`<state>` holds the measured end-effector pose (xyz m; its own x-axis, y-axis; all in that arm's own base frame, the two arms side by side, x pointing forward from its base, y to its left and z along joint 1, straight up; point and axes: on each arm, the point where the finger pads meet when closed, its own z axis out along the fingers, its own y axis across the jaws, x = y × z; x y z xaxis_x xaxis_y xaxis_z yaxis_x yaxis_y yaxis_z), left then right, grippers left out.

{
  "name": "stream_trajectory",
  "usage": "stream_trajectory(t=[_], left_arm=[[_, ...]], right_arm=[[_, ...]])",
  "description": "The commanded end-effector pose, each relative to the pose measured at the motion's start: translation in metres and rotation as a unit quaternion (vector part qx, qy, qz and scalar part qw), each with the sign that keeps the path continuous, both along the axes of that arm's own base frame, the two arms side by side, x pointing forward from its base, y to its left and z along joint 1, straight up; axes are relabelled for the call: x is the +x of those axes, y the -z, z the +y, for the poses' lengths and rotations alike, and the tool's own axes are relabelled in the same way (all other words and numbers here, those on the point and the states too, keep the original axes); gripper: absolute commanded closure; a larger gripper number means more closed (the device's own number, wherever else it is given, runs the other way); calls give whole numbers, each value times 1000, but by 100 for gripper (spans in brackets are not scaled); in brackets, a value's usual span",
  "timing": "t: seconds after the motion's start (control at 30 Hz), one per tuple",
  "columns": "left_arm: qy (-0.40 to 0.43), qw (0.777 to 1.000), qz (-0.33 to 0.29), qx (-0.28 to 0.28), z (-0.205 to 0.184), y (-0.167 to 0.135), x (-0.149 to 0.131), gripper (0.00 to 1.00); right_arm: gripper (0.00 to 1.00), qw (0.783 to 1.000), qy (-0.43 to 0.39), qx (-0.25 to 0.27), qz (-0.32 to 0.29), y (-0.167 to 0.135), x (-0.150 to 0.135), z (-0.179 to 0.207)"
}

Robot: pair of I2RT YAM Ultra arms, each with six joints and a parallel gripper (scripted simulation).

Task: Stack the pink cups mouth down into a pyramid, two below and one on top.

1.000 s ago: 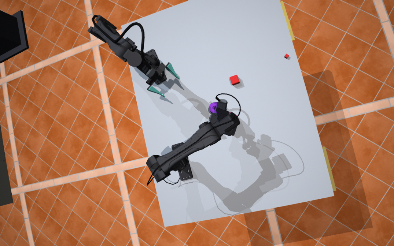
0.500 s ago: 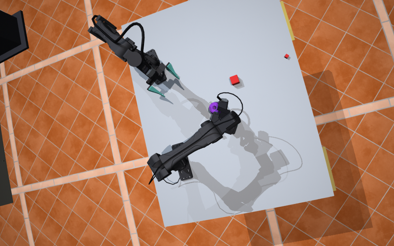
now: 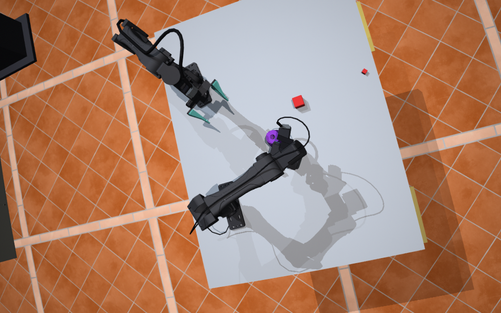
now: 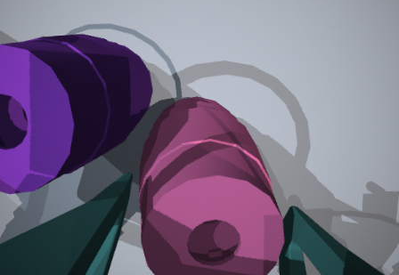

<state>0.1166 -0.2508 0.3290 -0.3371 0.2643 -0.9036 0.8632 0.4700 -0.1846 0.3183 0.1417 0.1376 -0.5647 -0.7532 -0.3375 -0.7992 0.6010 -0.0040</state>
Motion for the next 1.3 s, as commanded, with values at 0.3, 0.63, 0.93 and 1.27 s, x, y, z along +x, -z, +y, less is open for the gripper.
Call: stream_trajectory(t=[0.3,0.63,0.93,1.27], left_arm=[[-1,1000,-3,-11,2,-6,-2,0],[-1,1000,-3,-11,2,-6,-2,0],[-1,1000,-3,-11,2,-6,-2,0],[-1,1000,-3,-11,2,-6,-2,0]], right_arm=[[43,1000,-2,10,-6,-4,-2,2],[74,1000,-2,8,-4,-3,-3,0],[100,1000,-2,10,-8,-16,-1,0],[100,1000,-1,8,-4,-34,0,0]])
